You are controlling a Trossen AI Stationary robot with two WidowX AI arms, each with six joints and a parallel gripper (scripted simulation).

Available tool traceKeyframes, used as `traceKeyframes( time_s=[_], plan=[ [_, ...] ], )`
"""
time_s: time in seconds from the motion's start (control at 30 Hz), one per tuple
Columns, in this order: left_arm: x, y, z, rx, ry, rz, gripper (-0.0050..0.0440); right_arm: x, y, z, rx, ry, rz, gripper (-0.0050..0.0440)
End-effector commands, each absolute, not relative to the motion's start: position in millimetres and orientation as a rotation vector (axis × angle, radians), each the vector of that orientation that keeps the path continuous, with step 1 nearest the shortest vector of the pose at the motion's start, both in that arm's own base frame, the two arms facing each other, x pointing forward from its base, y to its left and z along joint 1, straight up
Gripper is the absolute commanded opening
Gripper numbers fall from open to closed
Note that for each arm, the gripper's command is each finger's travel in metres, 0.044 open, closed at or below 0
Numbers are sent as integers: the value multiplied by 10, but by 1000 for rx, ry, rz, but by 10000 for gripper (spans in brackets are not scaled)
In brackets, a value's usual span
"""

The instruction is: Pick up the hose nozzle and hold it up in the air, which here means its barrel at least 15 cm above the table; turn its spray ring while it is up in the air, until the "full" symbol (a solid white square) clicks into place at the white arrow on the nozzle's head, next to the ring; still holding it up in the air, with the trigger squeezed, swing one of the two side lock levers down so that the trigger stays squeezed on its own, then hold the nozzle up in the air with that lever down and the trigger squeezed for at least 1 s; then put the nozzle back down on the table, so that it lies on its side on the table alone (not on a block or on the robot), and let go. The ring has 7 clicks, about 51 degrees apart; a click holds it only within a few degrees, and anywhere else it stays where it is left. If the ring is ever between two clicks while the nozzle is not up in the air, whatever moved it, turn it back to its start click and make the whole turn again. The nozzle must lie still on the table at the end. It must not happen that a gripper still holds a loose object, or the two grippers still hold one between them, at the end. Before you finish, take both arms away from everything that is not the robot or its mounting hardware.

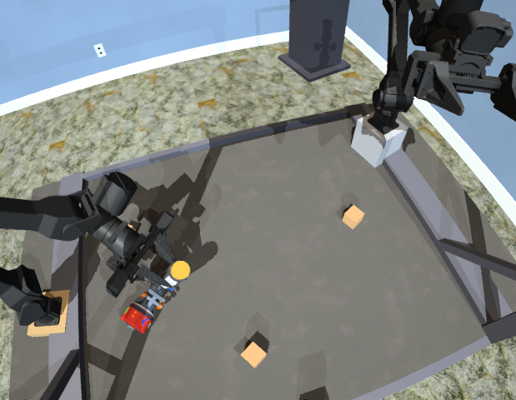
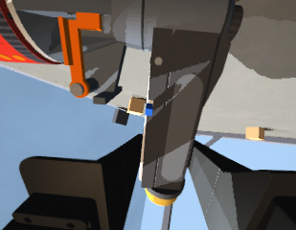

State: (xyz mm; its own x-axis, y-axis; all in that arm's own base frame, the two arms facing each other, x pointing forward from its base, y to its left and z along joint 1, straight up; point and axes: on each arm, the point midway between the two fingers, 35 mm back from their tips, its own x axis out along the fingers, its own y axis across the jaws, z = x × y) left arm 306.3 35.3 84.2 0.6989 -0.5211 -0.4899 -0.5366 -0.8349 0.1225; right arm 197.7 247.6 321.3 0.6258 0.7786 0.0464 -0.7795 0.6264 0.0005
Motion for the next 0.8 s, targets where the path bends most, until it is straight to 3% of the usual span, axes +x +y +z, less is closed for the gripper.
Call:
traceKeyframes(
  time_s=[0.0, 0.77],
  plan=[
    [3037, 370, 836, -2871, 878, 794, 167, 1974, 2469, 3276, 31, -56, 892, 410],
    [2809, 497, 805, -3007, 895, 500, 167, 1974, 2469, 3276, 31, -56, 892, 410]
  ],
)
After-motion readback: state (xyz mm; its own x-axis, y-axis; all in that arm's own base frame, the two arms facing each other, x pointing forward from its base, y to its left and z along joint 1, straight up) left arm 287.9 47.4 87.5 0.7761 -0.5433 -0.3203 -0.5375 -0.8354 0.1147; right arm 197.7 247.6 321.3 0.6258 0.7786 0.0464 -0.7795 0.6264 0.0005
